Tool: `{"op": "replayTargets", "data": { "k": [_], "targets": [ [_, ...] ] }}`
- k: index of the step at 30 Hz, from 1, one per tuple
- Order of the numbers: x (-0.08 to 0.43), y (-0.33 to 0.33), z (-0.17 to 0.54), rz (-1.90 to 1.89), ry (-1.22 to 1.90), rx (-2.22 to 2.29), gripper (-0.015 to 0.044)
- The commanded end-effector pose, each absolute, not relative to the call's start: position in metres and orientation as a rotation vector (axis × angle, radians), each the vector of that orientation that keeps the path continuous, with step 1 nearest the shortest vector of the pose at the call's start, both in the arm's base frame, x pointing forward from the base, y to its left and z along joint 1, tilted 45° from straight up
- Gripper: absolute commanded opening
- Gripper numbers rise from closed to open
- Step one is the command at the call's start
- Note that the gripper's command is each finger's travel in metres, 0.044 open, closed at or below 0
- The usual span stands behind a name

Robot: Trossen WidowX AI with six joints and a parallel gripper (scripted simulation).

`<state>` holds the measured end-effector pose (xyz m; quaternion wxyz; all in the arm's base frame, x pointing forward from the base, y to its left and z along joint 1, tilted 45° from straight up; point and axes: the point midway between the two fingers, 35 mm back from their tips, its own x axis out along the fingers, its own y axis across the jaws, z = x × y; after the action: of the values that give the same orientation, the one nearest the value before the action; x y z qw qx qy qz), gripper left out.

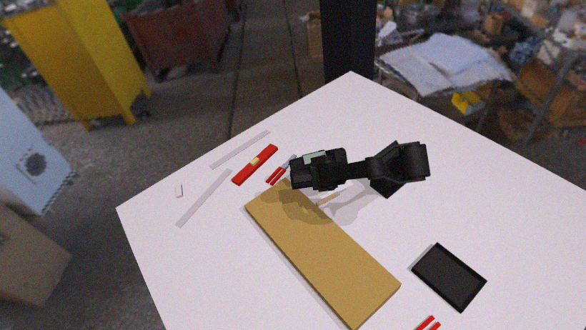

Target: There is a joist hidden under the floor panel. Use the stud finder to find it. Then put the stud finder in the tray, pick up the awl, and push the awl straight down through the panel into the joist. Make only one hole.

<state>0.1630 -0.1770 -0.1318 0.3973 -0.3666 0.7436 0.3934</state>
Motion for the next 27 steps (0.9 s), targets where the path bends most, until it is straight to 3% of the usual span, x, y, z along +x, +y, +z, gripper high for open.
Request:
{"op": "replayTargets", "data": {
  "k": [1, 23, 27],
  "targets": [
    [0.164, -0.179, -0.131, 0.985, 1.89, -0.942, 0.0],
    [0.168, -0.153, -0.155, 1.0, 1.881, -0.924, 0.0],
    [0.169, -0.151, -0.156, 1.009, 1.876, -0.926, 0.0105]
  ]
}}
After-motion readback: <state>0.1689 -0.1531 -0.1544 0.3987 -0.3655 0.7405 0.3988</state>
